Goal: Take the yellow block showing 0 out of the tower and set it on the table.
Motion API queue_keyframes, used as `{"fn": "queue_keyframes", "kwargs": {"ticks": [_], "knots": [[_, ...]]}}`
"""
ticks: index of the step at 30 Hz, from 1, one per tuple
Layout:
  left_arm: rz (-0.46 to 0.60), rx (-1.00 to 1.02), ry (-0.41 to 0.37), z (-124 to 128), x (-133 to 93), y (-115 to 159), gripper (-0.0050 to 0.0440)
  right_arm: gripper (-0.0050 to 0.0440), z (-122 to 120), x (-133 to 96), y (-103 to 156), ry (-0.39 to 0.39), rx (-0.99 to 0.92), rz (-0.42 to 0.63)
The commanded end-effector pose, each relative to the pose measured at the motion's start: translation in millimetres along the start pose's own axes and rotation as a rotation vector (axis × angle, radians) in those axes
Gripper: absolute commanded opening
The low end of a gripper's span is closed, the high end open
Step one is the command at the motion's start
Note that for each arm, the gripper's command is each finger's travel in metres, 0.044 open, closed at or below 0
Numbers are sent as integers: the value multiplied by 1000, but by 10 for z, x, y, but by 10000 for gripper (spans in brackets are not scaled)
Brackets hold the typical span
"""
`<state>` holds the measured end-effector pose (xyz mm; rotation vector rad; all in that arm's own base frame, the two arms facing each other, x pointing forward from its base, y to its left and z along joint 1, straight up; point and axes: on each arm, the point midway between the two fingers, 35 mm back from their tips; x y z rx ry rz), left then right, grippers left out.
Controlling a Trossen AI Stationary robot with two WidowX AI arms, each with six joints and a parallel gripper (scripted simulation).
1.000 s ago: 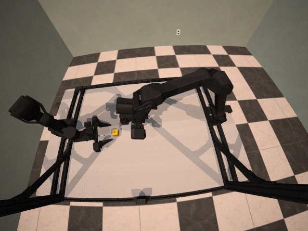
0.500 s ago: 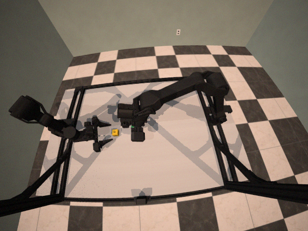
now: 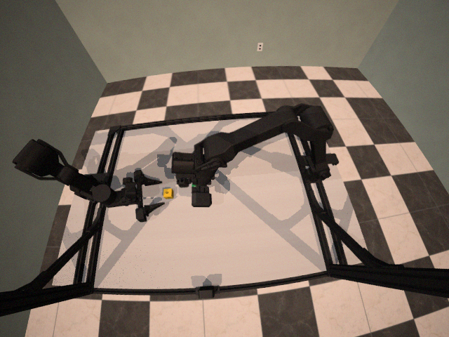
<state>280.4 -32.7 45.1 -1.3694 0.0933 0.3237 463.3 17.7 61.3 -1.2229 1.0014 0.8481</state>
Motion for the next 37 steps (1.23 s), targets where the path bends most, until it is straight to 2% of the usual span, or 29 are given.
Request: {"fn": "queue_keyframes", "kwargs": {"ticks": [1, 3, 5, 8, 12, 37], "knots": [[3, 0, -3, 13, -14, 11, 400, 192, 1, 20, 12, -3, -2, 5], [3, 0, -3, 13, -14, 11, 400, 240, 1, 20, 12, -3, -2, 5], [3, 0, -3, 13, -14, 11, 400, 240, 1, 20, 12, -3, -2, 5], [3, 0, -3, 13, -14, 11, 400, 312, 8, -104, -33, -3, -2, 5], [3, 0, -3, 13, -14, 11, 400, 400, 9, -122, -40, -3, -2, 5], [3, 0, -3, 13, -14, 11, 400, 400, 9, -122, -40, -3, -2, 5]]}}
Point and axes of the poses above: on each arm, the point midway between the two fingers, 35 mm back from their tips, its own x axis out along the fingers, its own z axis across the jaws, y = z × x, and after that the axes turned 9 degrees about x, right-handed
